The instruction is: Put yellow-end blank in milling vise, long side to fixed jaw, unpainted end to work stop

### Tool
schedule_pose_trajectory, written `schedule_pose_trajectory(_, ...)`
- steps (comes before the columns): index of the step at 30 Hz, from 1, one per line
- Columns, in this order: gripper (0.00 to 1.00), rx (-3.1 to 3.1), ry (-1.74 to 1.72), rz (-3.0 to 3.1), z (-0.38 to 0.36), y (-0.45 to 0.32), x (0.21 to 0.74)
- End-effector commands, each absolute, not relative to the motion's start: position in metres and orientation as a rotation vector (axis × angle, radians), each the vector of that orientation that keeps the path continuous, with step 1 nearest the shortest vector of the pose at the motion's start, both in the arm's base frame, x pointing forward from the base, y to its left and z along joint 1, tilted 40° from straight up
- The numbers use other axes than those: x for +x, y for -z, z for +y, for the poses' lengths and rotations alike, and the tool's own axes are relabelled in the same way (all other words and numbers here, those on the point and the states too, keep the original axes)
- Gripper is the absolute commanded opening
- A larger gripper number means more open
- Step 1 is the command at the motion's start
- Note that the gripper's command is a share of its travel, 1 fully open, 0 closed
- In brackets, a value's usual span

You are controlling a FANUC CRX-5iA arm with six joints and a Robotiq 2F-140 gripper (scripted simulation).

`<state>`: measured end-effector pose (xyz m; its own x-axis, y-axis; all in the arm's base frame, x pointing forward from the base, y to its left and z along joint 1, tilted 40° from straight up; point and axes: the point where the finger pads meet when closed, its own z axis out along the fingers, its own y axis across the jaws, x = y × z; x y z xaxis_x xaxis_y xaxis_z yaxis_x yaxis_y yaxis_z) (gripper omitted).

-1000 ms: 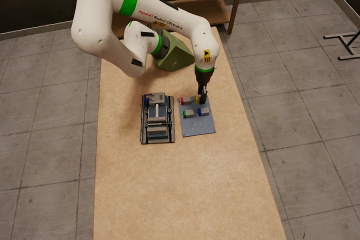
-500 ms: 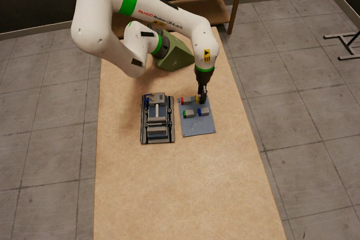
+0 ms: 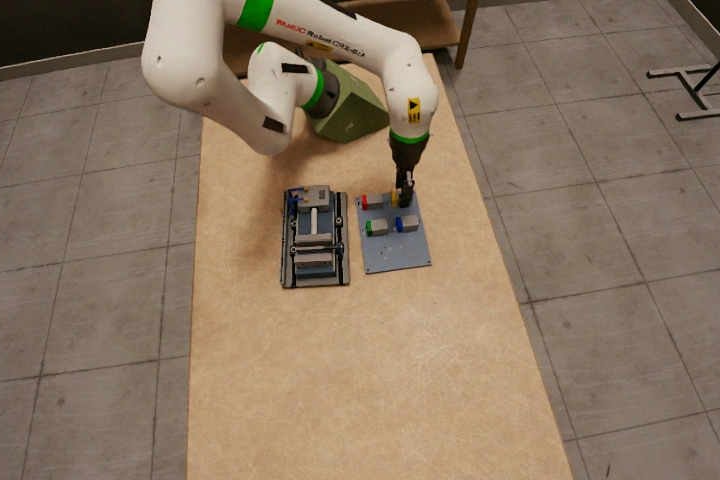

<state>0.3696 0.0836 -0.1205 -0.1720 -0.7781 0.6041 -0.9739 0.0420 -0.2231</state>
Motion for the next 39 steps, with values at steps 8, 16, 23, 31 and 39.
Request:
schedule_pose_trajectory(8, 0.47, 1.779, -0.862, -2.008, 0.0841, 0.1206, 0.3701)
schedule_pose_trajectory(16, 0.47, 1.779, -0.862, -2.008, 0.0831, 0.1219, 0.3703)
schedule_pose_trajectory(23, 0.1, 1.779, -0.862, -2.008, 0.0829, 0.1221, 0.3703)
schedule_pose_trajectory(31, 0.1, 1.779, -0.862, -2.008, 0.0829, 0.1221, 0.3703)
schedule_pose_trajectory(39, 0.1, 1.778, -0.862, -2.008, 0.0828, 0.1221, 0.3703)
